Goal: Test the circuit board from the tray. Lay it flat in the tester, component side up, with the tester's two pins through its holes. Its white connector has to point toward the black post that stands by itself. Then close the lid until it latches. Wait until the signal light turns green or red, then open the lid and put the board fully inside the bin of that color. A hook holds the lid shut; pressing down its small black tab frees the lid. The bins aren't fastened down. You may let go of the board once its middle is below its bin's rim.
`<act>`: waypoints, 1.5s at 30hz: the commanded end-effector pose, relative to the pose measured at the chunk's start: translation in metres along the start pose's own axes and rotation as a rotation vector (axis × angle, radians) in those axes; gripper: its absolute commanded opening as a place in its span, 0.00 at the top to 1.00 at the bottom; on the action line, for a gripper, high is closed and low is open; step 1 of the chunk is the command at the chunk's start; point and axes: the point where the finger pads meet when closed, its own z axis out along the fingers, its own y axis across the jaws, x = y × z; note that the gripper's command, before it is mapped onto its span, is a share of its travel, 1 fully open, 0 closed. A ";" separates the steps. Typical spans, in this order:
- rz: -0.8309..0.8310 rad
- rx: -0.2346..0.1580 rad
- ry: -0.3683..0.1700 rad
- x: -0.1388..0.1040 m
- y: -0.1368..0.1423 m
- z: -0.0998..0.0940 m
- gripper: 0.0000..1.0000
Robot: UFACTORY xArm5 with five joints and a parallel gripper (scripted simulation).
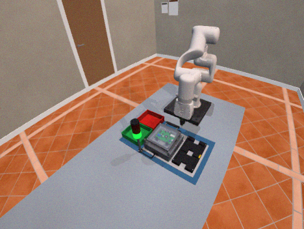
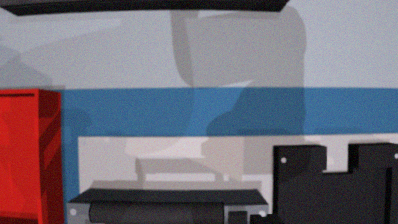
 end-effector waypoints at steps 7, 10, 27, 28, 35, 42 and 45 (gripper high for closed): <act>0.000 0.000 -0.002 -0.001 0.000 -0.004 1.00; -0.006 0.000 -0.002 -0.001 0.000 -0.004 1.00; -0.253 0.000 -0.002 -0.001 0.000 -0.004 1.00; -0.253 0.000 -0.002 -0.001 0.000 -0.004 1.00; -0.446 0.000 -0.002 -0.001 0.000 -0.004 1.00; -0.637 0.000 -0.002 -0.001 0.000 -0.004 1.00; -0.692 0.000 -0.002 -0.001 0.000 -0.004 1.00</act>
